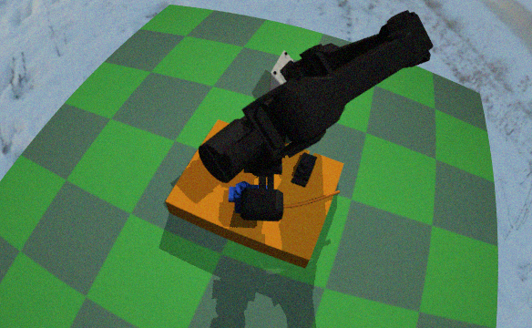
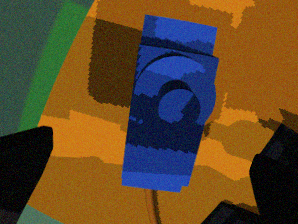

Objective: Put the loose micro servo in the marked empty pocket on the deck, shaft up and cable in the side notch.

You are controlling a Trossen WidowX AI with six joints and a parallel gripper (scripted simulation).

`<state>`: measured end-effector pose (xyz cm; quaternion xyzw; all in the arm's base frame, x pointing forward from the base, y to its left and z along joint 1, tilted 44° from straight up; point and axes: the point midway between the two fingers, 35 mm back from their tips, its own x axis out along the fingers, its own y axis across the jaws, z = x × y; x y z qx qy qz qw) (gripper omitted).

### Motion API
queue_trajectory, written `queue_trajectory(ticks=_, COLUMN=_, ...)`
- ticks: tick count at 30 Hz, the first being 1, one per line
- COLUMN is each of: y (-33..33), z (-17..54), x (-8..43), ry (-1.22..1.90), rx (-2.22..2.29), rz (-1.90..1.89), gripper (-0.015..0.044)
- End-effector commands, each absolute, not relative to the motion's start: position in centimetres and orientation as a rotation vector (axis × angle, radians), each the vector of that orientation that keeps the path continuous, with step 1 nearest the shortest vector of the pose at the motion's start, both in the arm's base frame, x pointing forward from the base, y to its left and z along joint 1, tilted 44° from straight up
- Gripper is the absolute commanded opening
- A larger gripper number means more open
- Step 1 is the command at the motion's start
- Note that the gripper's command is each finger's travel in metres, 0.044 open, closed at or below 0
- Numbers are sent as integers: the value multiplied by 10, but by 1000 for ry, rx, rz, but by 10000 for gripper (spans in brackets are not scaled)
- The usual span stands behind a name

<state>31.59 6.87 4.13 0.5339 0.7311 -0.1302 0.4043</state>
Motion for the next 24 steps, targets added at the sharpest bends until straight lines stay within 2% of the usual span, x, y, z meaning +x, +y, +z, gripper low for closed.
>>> queue_trajectory(ticks=1, y=74, z=35, x=313, ry=1858, rx=1356, rz=-333, gripper=440)
queue_trajectory(ticks=14, y=74, z=35, x=313, ry=1858, rx=1356, rz=-333, gripper=99)
queue_trajectory(ticks=19, y=74, z=35, x=313, ry=1858, rx=1356, rz=-333, gripper=65)
queue_trajectory(ticks=22, y=70, z=39, x=314, ry=1858, rx=1356, rz=-333, gripper=0)
queue_trajectory(ticks=24, y=64, z=45, x=315, ry=1858, rx=1355, rz=-334, gripper=0)
